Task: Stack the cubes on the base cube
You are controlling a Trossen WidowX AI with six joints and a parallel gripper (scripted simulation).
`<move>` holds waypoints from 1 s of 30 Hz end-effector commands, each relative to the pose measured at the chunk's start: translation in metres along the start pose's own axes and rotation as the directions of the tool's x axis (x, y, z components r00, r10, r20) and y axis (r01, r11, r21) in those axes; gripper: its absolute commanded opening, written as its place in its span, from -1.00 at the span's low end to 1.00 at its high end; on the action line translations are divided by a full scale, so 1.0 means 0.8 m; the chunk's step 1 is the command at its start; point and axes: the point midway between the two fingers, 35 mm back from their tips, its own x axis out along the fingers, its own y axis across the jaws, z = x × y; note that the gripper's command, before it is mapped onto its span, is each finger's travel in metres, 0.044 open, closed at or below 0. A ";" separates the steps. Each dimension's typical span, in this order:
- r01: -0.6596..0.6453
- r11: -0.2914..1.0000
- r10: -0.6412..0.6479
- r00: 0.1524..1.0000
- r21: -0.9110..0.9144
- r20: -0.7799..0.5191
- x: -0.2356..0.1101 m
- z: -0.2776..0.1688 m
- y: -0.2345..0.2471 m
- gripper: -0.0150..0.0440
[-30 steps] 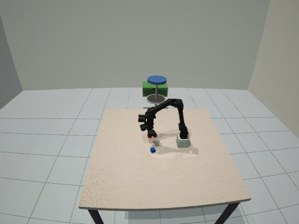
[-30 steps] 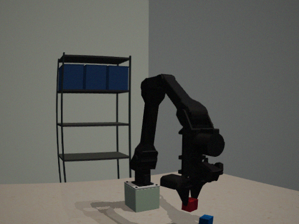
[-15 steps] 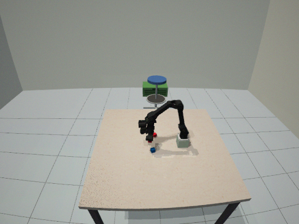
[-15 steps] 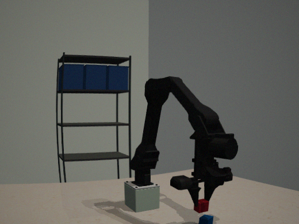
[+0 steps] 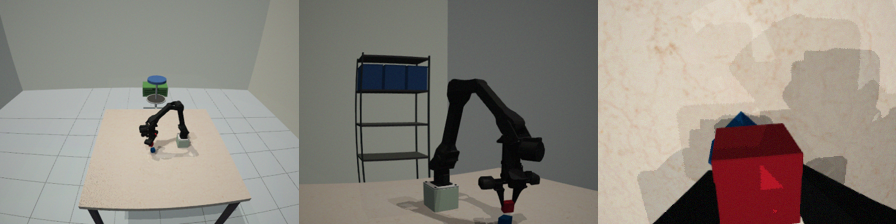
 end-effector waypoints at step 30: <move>0.001 0.999 -0.001 1.000 0.033 -0.002 0.036 -0.003 0.003 -0.14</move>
